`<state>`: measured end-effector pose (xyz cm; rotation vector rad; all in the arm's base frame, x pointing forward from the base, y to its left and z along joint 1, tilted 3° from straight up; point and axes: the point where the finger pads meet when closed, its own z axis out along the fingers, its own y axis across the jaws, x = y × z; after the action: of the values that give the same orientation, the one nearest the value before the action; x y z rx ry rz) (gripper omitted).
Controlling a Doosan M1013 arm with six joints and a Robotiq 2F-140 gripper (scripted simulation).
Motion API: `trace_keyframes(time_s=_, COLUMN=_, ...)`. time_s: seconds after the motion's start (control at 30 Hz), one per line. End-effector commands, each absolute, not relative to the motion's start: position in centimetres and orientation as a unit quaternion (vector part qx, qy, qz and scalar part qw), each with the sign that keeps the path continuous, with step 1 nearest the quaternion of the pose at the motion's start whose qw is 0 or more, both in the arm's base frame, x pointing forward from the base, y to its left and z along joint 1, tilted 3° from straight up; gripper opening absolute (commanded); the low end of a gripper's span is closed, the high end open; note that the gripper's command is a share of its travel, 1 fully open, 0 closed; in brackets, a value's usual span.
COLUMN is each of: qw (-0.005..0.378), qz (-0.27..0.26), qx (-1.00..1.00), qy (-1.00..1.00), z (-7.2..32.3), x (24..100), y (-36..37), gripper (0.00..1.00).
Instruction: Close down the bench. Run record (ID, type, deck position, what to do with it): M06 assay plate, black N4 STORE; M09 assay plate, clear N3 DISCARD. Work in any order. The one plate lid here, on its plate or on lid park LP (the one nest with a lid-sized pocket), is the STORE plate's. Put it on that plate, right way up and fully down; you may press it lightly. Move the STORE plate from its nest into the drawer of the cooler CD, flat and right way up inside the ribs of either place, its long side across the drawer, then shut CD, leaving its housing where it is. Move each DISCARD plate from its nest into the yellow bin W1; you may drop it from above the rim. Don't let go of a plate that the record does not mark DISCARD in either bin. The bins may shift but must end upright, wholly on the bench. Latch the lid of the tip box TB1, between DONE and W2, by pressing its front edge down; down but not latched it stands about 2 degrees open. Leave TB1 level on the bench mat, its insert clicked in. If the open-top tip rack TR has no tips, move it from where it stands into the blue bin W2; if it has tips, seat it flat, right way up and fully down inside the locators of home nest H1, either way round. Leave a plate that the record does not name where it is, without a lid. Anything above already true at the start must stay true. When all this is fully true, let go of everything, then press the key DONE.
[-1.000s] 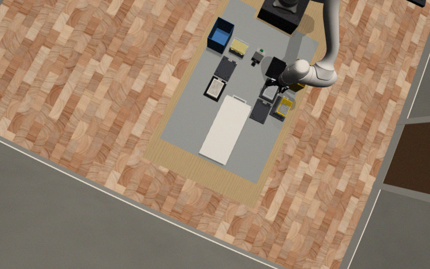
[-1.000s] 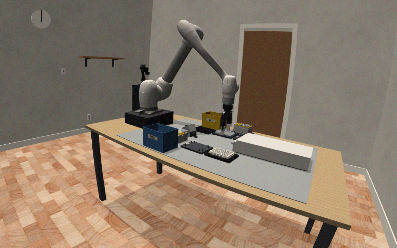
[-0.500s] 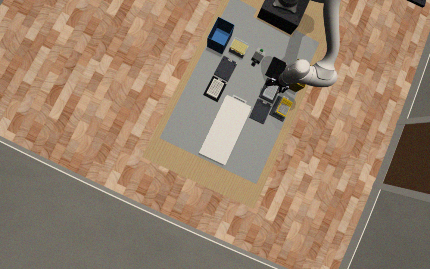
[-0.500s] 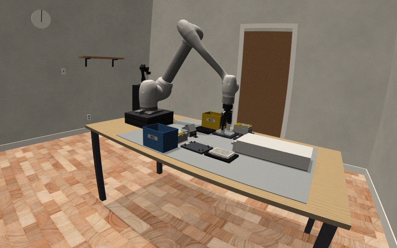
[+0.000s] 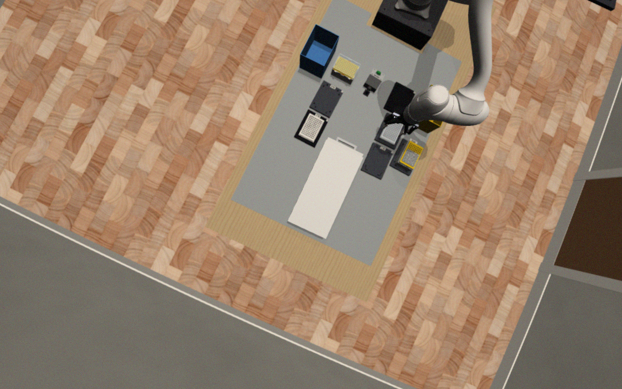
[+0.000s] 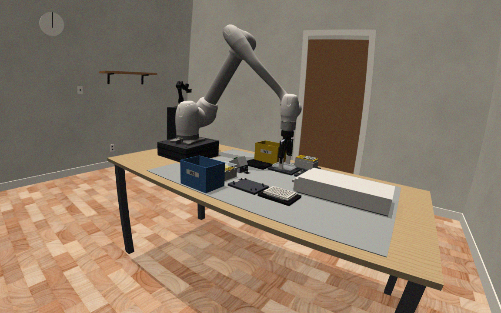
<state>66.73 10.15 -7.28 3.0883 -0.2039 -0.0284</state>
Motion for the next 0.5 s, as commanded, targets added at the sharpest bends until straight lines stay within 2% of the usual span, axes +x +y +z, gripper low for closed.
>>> trace_keyframes(time_s=0.0, qw=0.023, qz=-0.009, qx=0.998, qy=-0.066, z=-7.1, x=66.7, y=10.2, gripper=0.00)
trace_keyframes(time_s=0.47, qw=0.023, qz=-0.009, qx=0.998, qy=-0.066, z=-6.0, x=66.8, y=10.2, gripper=0.00)
